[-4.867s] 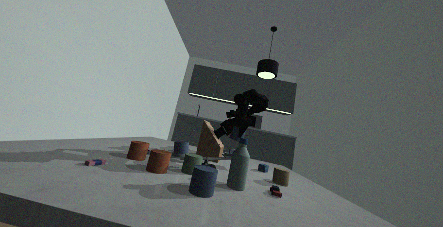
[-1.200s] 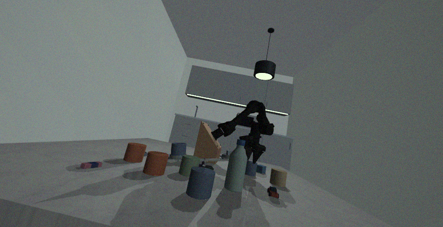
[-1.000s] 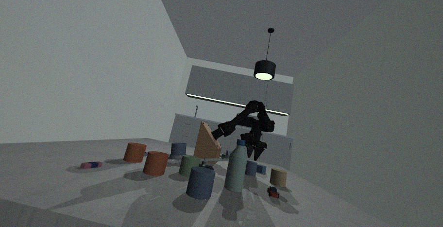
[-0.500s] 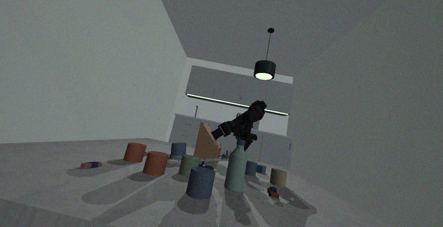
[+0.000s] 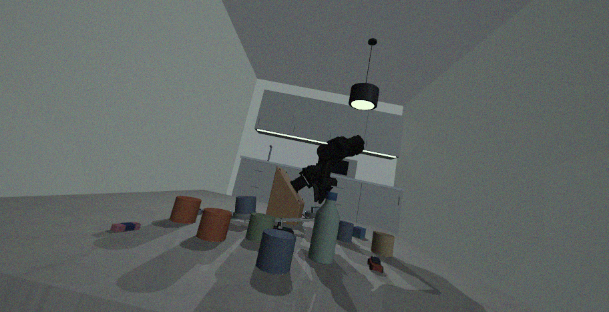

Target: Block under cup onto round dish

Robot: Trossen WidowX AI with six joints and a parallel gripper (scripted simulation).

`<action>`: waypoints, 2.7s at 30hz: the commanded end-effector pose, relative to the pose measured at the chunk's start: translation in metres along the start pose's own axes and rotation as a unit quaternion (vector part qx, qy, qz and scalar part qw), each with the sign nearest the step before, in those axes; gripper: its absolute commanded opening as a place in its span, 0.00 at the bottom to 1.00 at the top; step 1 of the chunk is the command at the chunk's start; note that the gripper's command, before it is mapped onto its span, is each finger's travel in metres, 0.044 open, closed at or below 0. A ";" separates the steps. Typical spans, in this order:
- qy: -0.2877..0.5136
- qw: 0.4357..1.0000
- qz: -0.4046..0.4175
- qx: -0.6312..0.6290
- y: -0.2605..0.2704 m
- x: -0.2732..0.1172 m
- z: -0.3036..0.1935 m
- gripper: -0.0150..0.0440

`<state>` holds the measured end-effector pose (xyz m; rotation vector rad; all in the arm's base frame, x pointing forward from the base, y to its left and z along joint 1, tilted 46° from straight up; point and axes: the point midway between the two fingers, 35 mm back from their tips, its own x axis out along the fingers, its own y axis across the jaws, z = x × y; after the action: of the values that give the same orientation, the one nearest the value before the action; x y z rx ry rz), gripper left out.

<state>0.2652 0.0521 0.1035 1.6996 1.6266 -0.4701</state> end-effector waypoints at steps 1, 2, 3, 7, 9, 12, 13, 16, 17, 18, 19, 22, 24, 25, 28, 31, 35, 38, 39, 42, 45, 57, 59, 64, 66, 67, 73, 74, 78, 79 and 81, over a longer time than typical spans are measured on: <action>0.001 1.000 0.002 0.003 0.000 0.005 0.001 0.69; 0.001 1.000 0.002 0.003 0.000 0.007 0.001 0.69; 0.001 1.000 0.002 0.003 0.001 0.008 0.001 0.69; 0.001 1.000 0.002 0.003 0.001 0.015 0.001 0.69; 0.001 1.000 0.002 0.003 0.001 0.018 0.001 0.69; 0.001 1.000 0.002 0.003 0.001 0.023 0.001 0.69; 0.001 1.000 0.002 0.003 0.001 0.024 0.001 0.69; 0.002 1.000 0.002 0.003 0.001 0.029 0.001 0.69; 0.002 1.000 0.002 0.003 0.001 0.031 0.001 0.69; 0.002 1.000 0.003 0.003 0.001 0.032 0.000 0.69; 0.002 1.000 0.003 0.003 0.001 0.034 0.000 0.69; 0.002 1.000 0.003 0.003 0.000 0.038 0.000 0.69; 0.002 1.000 0.003 0.003 0.000 0.038 0.000 0.65; 0.002 1.000 0.003 0.003 0.000 0.038 0.000 0.61; 0.002 1.000 0.003 0.003 0.000 0.038 0.000 0.51; 0.002 1.000 0.003 0.003 0.000 0.038 0.000 0.47; 0.002 1.000 0.003 0.003 0.000 0.038 0.000 0.39; 0.001 1.000 0.002 0.003 0.002 0.030 0.001 0.26; 0.000 1.000 0.002 0.003 0.002 0.024 0.002 0.25; -0.003 1.000 0.001 0.004 0.003 0.006 0.004 0.25; -0.003 1.000 0.001 0.004 0.004 -0.012 0.004 0.25; -0.001 1.000 0.001 0.004 0.001 -0.057 0.006 0.25; -0.003 1.000 0.002 0.004 0.004 -0.056 0.019 0.25; -0.010 1.000 0.001 0.005 0.009 -0.053 0.057 0.25; -0.013 1.000 0.001 0.005 0.009 -0.051 0.072 0.25; -0.014 1.000 0.001 0.005 0.009 -0.051 0.079 0.25; -0.020 1.000 -0.001 0.005 0.004 -0.045 0.124 0.25; -0.021 1.000 -0.001 0.005 0.003 -0.044 0.131 0.25; -0.024 1.000 -0.003 0.005 -0.004 -0.039 0.160 0.25; -0.025 1.000 -0.003 0.005 -0.006 -0.038 0.167 0.25; -0.026 1.000 -0.004 0.004 -0.011 -0.035 0.181 0.25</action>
<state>0.2898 -0.0881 0.0202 1.6852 1.6056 -0.5203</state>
